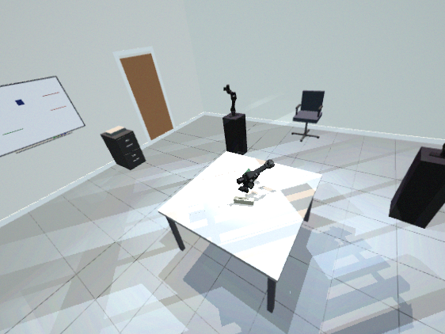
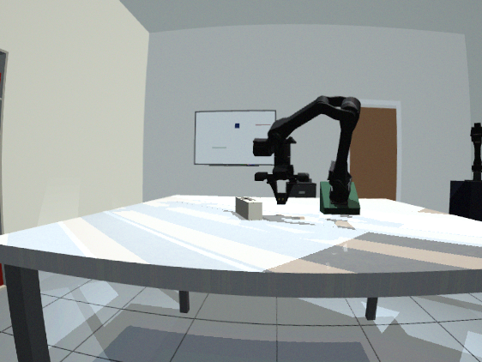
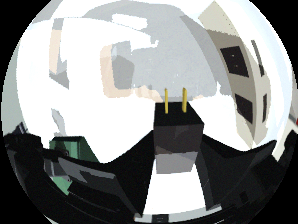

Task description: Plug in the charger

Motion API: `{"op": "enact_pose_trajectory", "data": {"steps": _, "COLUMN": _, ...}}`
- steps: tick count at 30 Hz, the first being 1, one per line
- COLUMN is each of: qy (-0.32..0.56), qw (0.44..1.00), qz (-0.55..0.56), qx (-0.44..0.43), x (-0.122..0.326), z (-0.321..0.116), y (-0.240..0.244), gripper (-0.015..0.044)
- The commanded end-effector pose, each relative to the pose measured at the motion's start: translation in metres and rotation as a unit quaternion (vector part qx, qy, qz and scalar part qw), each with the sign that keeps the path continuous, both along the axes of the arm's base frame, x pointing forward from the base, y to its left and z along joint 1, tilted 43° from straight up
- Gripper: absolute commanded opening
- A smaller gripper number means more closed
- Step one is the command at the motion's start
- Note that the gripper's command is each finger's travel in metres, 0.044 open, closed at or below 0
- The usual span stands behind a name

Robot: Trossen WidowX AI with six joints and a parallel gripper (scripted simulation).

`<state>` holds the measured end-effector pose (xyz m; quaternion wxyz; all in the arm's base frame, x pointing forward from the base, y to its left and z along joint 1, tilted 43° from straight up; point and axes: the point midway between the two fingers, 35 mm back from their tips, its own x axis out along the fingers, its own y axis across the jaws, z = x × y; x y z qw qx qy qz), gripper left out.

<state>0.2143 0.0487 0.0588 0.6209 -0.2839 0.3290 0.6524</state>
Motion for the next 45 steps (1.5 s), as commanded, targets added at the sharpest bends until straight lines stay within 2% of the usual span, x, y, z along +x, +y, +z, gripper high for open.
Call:
{"op": "enact_pose_trajectory", "data": {"steps": 1, "qy": -0.001, "qw": 1.000, "qz": 0.002, "qx": -0.001, "x": 0.001, "z": 0.012, "y": -0.011, "gripper": 0.0000}}
{"op": "enact_pose_trajectory", "data": {"steps": 45, "qy": 0.168, "qw": 0.969, "qz": -0.182, "qx": -0.012, "x": -0.004, "z": 0.006, "y": 0.011, "gripper": 0.0000}}
